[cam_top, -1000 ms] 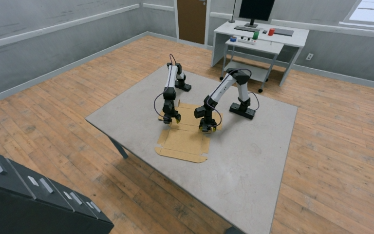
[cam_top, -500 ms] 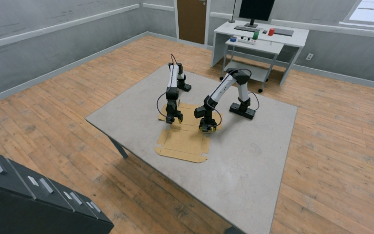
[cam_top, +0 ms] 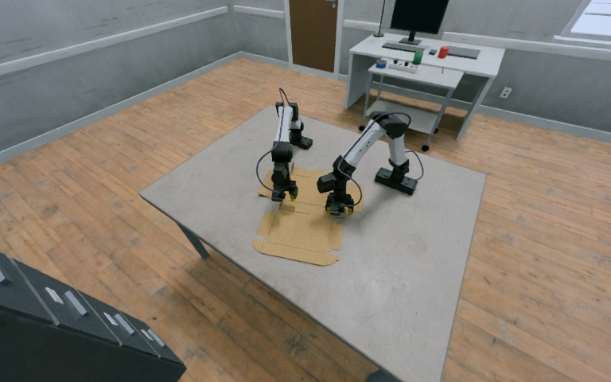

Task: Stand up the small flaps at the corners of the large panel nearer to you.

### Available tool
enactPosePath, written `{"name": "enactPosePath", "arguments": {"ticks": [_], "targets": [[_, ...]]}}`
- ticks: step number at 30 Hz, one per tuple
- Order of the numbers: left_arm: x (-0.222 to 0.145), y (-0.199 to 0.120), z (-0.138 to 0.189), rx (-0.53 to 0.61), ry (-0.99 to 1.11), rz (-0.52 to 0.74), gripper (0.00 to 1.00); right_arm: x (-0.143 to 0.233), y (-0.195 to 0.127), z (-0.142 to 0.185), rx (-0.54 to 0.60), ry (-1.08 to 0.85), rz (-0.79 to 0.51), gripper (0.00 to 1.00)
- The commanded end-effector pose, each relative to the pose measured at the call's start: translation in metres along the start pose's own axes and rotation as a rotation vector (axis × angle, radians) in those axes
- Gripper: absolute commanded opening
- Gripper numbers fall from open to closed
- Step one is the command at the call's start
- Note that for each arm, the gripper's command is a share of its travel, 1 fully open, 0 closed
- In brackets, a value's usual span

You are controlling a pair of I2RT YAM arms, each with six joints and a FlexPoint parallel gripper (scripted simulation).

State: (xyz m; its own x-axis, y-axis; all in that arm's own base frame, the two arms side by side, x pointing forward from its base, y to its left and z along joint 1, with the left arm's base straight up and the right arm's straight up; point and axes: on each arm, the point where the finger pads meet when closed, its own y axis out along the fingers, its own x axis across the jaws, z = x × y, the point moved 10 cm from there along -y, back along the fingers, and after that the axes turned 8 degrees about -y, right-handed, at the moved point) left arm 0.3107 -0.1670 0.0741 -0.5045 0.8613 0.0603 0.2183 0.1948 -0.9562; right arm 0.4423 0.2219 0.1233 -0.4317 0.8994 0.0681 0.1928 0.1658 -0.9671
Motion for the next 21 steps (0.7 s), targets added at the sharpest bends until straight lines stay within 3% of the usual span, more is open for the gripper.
{"name": "enactPosePath", "arguments": {"ticks": [1,21], "targets": [[0.003,0.007,0.008,0.031,0.024,-0.044,0.77,0.008,-0.03,-0.015,-0.106,-0.005,-0.004,0.53],[0.003,0.007,0.008,0.031,0.024,-0.044,0.77,0.012,0.014,-0.001,-0.02,-0.002,0.002,0.5]]}}
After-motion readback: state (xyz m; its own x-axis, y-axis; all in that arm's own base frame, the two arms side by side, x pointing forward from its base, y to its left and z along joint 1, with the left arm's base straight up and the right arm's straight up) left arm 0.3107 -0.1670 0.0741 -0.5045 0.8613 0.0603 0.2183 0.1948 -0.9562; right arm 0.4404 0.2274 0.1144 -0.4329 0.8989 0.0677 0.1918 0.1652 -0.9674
